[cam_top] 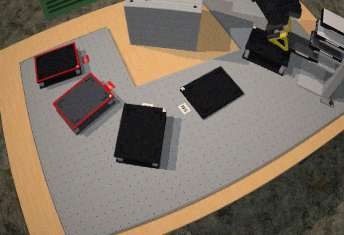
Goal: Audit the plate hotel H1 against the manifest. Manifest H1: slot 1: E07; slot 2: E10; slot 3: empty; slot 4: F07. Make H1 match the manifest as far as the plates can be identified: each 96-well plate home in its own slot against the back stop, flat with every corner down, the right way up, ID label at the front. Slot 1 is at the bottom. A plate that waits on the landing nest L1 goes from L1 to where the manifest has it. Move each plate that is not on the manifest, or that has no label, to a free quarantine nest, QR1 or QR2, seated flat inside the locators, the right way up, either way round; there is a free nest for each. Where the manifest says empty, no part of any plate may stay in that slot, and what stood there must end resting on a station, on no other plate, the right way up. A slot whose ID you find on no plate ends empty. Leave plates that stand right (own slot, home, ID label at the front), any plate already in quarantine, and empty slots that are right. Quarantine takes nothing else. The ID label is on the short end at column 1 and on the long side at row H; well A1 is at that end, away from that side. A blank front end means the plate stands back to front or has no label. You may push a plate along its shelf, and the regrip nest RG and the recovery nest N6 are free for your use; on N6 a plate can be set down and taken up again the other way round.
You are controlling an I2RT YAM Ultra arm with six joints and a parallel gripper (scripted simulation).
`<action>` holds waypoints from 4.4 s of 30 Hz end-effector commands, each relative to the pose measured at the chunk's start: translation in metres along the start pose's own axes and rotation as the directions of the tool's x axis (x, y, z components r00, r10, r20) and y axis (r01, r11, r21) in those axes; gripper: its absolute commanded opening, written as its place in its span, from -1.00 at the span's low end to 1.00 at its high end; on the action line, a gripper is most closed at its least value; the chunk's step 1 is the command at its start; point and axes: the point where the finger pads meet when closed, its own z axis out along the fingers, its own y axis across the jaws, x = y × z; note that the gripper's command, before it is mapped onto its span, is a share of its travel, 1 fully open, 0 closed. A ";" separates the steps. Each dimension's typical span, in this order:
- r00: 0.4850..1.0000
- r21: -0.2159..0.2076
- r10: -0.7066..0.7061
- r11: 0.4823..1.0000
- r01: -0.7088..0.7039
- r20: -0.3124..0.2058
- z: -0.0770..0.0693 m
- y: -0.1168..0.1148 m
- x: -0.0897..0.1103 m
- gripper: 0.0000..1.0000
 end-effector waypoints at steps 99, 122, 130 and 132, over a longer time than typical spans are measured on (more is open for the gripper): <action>1.000 -0.001 0.000 1.000 0.000 0.007 -0.049 0.002 0.051 0.72; 1.000 0.000 -0.001 1.000 0.001 0.007 -0.063 0.001 0.073 0.72; 1.000 -0.002 0.005 1.000 -0.005 0.023 -0.063 0.003 0.074 0.72; 0.999 0.000 0.012 1.000 -0.012 0.031 -0.060 0.003 0.071 0.72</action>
